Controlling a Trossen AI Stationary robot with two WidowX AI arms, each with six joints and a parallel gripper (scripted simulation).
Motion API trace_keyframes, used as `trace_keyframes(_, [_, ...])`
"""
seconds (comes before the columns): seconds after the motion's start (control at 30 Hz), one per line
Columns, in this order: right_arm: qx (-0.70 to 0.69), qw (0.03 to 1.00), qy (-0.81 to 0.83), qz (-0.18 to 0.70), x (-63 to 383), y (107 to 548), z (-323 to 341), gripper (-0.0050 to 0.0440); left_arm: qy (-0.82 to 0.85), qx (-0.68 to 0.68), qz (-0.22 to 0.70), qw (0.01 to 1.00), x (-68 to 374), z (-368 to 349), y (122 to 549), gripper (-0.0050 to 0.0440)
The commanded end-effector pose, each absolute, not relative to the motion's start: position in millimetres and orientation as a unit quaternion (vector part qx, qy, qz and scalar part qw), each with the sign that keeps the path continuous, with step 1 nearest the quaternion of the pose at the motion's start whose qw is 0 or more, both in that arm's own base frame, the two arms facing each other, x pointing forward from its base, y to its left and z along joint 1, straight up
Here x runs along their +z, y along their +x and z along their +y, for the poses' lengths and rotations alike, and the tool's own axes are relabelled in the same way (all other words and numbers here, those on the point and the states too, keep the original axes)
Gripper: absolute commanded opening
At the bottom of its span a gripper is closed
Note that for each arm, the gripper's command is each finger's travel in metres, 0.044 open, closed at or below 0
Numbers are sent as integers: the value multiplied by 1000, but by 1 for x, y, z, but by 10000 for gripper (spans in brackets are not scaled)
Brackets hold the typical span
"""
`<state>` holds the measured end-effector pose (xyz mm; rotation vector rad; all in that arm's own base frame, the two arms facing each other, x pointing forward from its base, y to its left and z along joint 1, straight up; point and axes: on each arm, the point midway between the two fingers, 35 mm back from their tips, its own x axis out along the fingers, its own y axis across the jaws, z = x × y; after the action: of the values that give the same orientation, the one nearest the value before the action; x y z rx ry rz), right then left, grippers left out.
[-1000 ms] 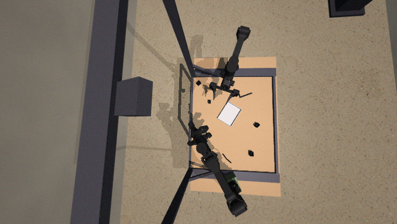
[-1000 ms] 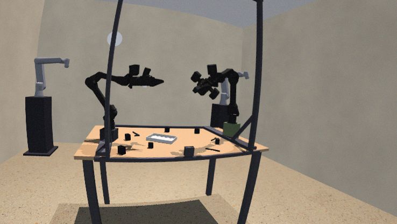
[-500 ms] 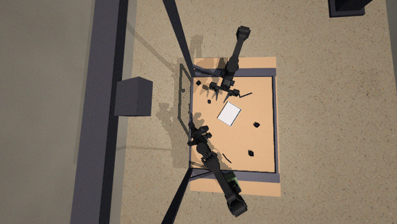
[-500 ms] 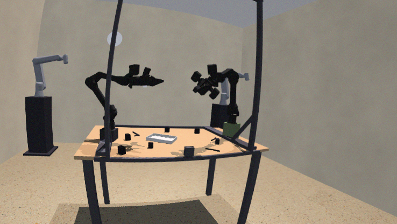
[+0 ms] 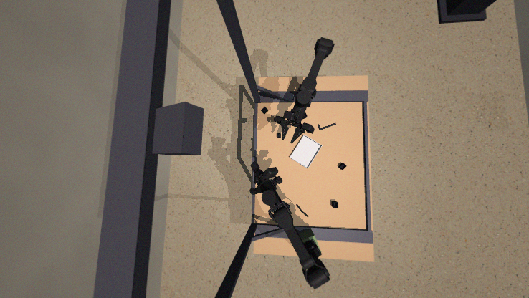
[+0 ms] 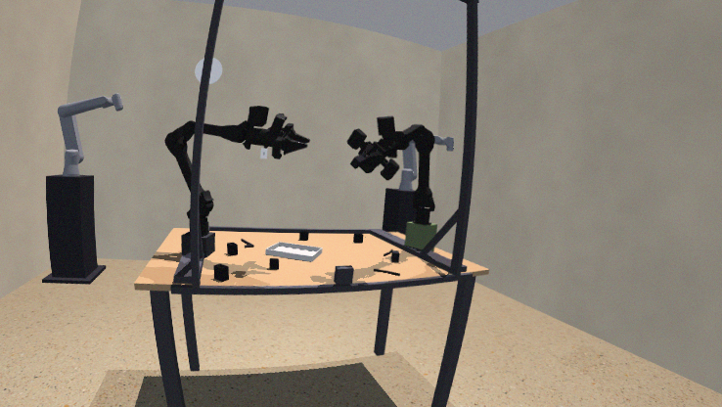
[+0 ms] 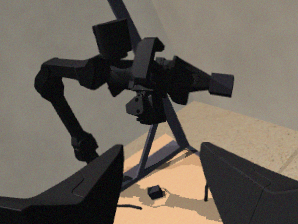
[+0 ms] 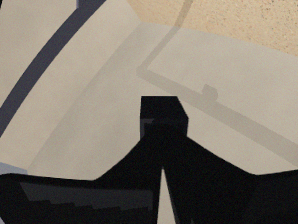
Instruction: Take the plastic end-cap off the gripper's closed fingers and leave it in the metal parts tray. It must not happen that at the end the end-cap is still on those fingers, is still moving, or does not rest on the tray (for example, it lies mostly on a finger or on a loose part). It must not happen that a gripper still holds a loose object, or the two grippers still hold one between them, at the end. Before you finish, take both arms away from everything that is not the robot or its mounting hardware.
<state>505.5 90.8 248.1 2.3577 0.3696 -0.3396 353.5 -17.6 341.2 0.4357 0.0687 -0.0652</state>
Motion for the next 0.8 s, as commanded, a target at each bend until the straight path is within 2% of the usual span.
trace_keyframes(0.0, [-119, 354, 917, 137, 262, 504, 90, 0, 286, -47, 40, 956, 354, -25, 365, 215])
trace_keyframes(0.33, [-119, 354, 917, 137, 262, 504, 90, 0, 451, -95, 71, 885, 359, -44, 396, 215])
trace_keyframes(0.77, [-119, 354, 917, 137, 262, 504, 90, 0, 680, -193, 84, 703, 356, -79, 440, 215])
